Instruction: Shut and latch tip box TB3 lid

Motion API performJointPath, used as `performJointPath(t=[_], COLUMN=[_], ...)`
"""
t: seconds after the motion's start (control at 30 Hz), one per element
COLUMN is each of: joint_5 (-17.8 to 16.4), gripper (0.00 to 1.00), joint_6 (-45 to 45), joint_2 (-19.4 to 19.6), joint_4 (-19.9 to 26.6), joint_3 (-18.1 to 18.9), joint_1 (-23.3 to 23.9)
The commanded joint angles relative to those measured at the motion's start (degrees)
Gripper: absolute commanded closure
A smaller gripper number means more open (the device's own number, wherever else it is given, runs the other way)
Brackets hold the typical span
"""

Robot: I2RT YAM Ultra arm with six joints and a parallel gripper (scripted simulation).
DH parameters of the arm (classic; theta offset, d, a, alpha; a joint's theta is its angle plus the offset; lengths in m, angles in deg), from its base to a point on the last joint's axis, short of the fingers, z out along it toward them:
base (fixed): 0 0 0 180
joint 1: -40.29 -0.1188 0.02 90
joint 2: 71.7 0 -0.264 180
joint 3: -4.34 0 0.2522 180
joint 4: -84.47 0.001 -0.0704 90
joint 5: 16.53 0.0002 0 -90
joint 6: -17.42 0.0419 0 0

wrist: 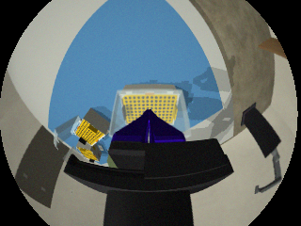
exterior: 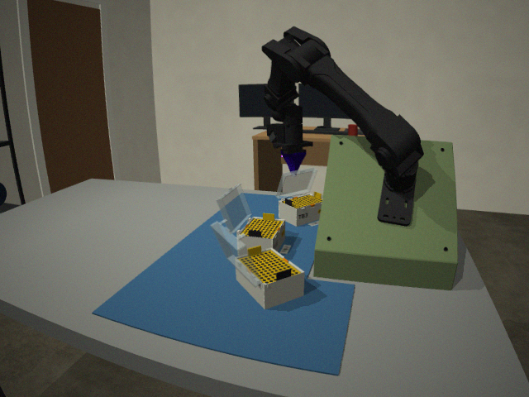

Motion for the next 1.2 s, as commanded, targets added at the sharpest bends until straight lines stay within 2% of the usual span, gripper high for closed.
performJointPath(t=[0.0, 0.63, 1.17], joint_5=[0.1, 0.6, 0.6], gripper=[1.00, 1.00, 1.00], joint_6=[-0.2, -1.1, -1.1], joint_2=[-1.7, -6.2, -6.2], joint_4=[-1.2, -3.9, -3.9], joint_3=[-0.7, -8.4, -8.4], joint_1=[1.1, 2.0, 2.0])
